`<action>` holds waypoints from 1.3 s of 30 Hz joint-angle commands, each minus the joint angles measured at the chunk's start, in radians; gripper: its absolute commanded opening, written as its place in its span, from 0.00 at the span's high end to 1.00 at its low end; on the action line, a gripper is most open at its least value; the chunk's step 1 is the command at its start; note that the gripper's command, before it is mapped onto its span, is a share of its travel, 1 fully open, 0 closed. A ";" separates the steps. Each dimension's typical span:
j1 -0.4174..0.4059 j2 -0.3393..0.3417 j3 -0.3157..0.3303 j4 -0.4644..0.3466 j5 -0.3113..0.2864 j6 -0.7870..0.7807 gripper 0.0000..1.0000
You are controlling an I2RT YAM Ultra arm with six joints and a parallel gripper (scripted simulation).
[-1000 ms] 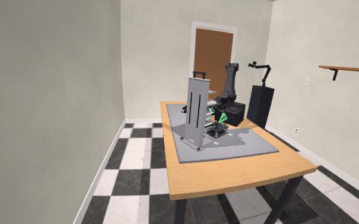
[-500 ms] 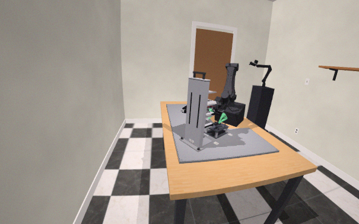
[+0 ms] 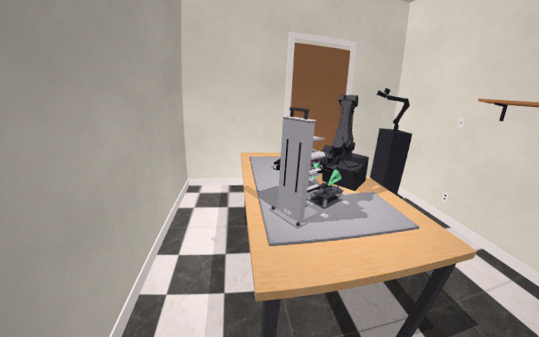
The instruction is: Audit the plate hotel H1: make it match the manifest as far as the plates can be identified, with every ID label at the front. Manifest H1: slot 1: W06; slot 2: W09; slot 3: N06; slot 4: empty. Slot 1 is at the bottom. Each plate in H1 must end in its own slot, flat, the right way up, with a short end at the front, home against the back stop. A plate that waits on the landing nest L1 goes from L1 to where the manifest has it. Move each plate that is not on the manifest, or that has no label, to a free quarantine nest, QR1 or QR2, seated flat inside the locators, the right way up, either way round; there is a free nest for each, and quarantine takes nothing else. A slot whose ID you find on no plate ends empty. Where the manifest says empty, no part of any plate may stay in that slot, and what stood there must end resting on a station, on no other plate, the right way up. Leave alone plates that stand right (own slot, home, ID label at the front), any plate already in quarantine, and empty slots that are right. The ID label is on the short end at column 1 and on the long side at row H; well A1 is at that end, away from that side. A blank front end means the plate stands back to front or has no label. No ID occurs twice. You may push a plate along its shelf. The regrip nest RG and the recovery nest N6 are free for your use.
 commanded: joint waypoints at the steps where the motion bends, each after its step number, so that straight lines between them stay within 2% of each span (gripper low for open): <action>1: 0.000 -0.007 0.012 0.002 -0.003 -0.002 0.00; 9: 0.000 -0.007 0.012 0.002 -0.003 -0.002 0.00; 10: 0.012 -0.029 0.022 0.003 -0.005 -0.003 0.00; 11: 0.015 -0.034 -0.022 0.008 0.001 0.001 0.00; 27: 0.053 -0.098 -0.107 0.027 0.038 0.028 0.00; 28: 0.056 -0.107 -0.110 -0.002 0.040 0.029 0.00; 31: 0.050 -0.117 -0.098 -0.009 0.042 0.031 0.00; 32: 0.060 -0.126 -0.116 -0.016 0.045 0.032 0.00; 39: 0.079 -0.194 -0.135 -0.069 0.060 0.043 0.00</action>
